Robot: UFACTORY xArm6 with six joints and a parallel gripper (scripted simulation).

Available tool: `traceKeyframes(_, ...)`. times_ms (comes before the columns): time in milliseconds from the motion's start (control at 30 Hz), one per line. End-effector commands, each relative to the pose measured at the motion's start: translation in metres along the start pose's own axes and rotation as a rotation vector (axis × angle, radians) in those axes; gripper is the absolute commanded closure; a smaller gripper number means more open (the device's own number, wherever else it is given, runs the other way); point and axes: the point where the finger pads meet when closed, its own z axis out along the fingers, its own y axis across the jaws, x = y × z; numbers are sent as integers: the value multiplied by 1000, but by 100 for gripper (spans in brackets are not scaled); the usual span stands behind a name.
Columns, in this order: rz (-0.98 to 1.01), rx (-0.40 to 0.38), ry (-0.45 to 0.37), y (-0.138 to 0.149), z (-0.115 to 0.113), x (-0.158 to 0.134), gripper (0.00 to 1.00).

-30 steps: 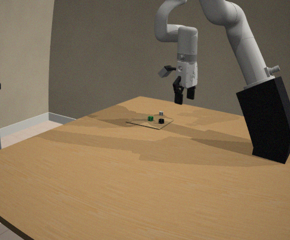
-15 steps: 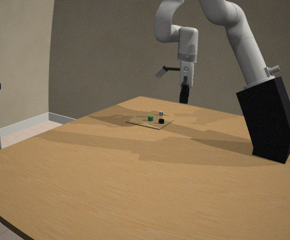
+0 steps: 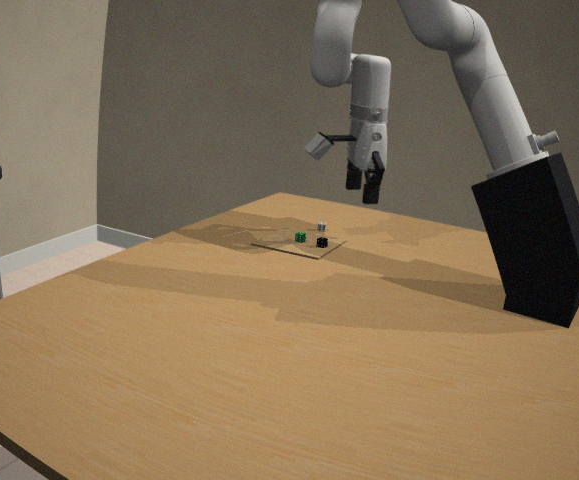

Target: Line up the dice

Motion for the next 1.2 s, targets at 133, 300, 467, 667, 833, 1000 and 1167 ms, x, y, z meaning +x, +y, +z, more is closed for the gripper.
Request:
traceKeyframes(133, -248, 56, 43, 18, 2, 5, 0)
traceKeyframes(300, -409, 56, 47, 29, 3, 10, 0)
traceKeyframes(467, -542, 56, 50, 37, 4, 15, 0)
traceKeyframes(667, -708, 56, 53, 46, 5, 23, 0)
traceKeyframes(833, -851, 56, 56, 53, 6, 31, 0)
traceKeyframes(1000, -1008, 56, 59, 59, 7, 40, 0)
traceKeyframes(1167, -1099, 56, 60, 62, 7, 45, 0)
